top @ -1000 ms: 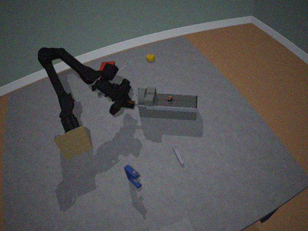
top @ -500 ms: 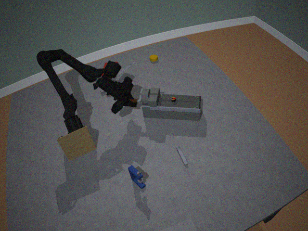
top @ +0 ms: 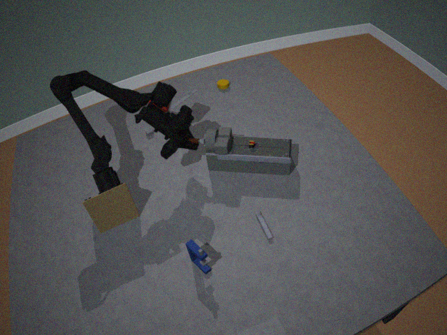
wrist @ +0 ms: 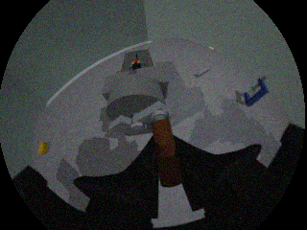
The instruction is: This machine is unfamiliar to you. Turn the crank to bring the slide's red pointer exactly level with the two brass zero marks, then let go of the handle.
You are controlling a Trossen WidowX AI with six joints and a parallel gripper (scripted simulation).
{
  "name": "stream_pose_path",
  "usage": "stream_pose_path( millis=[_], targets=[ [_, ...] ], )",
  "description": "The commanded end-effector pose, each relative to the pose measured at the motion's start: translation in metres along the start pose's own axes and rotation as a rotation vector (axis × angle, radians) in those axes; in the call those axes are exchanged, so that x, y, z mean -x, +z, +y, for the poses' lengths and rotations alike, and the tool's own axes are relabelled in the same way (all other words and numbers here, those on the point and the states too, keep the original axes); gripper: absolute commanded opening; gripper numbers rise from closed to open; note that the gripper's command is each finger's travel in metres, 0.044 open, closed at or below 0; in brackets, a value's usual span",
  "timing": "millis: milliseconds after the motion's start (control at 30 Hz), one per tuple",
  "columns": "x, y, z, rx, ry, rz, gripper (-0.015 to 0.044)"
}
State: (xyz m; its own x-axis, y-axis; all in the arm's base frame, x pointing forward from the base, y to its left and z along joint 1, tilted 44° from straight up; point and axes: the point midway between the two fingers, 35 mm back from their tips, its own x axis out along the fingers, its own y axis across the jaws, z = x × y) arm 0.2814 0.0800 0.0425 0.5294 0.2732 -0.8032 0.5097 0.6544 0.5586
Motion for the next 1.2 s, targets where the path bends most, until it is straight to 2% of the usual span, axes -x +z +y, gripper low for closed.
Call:
stream_pose_path(
  millis=[0, 1167],
  targets=[
    [0.0056, 0.0051, 0.0051, 0.001, 0.007, -0.011, 0.0000],
    [0.0081, 0.0070, 0.0122, 0.001, 0.008, -0.011, 0.0000]
  ],
)
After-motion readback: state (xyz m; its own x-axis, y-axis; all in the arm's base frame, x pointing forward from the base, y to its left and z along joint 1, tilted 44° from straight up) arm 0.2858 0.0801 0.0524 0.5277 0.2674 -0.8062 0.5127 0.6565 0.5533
